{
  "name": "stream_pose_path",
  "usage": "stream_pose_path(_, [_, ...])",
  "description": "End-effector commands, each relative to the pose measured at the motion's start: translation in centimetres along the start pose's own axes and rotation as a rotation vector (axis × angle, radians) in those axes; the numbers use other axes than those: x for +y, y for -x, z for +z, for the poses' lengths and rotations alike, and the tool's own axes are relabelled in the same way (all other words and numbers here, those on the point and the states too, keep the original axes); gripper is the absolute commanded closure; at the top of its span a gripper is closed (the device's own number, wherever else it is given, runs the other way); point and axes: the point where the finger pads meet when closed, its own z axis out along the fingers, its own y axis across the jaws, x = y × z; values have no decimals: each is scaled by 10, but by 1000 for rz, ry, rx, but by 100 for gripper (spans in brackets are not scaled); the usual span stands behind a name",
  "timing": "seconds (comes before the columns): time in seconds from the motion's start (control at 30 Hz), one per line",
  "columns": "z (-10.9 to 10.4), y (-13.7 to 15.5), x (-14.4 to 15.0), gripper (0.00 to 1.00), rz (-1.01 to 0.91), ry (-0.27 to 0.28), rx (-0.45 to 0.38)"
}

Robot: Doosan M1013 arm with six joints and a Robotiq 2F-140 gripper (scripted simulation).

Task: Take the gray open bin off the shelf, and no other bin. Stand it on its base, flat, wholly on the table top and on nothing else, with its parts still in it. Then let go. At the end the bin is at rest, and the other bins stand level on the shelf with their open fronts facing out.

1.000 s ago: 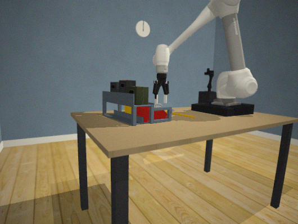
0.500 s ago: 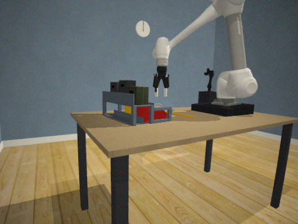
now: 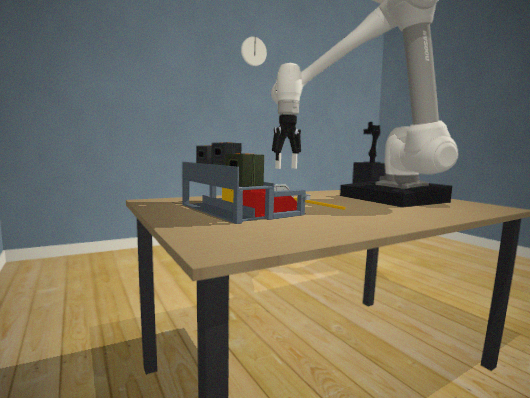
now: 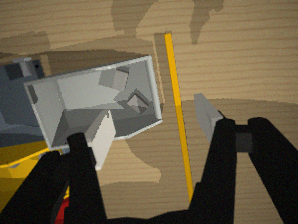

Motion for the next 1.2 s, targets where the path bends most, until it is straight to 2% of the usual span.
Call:
stream_pose_path(0.0, [0,0,0,43,0,0,0])
stream_pose_path(0.2, [9,0,0,43,0,0,0])
stream_pose_path(1.17, [13,0,0,43,0,0,0])
